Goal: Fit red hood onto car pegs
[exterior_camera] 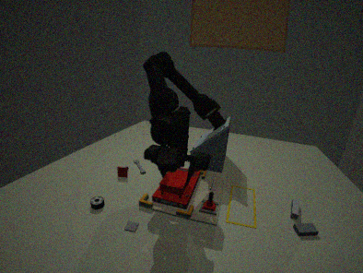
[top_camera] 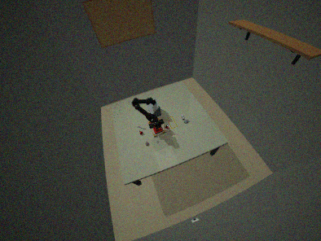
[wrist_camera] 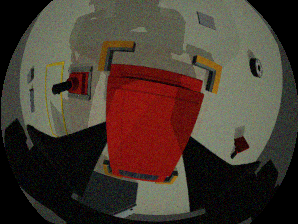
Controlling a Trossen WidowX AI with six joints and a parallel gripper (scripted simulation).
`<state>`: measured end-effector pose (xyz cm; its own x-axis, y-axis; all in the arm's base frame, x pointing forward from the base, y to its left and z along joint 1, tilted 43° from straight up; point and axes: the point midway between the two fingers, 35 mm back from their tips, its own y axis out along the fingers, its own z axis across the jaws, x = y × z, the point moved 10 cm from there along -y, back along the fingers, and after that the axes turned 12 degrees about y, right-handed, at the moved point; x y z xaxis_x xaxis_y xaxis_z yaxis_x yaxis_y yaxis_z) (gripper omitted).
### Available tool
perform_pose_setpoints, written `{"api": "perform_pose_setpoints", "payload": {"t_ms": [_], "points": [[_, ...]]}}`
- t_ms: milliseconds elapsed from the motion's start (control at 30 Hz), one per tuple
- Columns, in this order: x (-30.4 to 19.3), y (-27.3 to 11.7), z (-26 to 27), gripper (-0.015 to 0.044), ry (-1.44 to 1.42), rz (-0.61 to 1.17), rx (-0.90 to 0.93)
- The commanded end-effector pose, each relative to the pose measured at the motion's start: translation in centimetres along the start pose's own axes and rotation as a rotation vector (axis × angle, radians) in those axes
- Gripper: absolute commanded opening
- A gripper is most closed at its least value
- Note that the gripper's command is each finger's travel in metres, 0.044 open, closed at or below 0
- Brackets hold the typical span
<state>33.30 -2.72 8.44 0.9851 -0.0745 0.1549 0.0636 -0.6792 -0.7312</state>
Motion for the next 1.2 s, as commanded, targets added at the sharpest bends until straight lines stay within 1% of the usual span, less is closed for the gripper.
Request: {"api": "perform_pose_setpoints", "payload": {"t_ms": [0,1167], "points": [[0.0,0.1,0.0,0.0000,0.000,-0.003,0.001],[0.0,1.1,0.0,0.0000,0.000,-0.003,0.001]]}}
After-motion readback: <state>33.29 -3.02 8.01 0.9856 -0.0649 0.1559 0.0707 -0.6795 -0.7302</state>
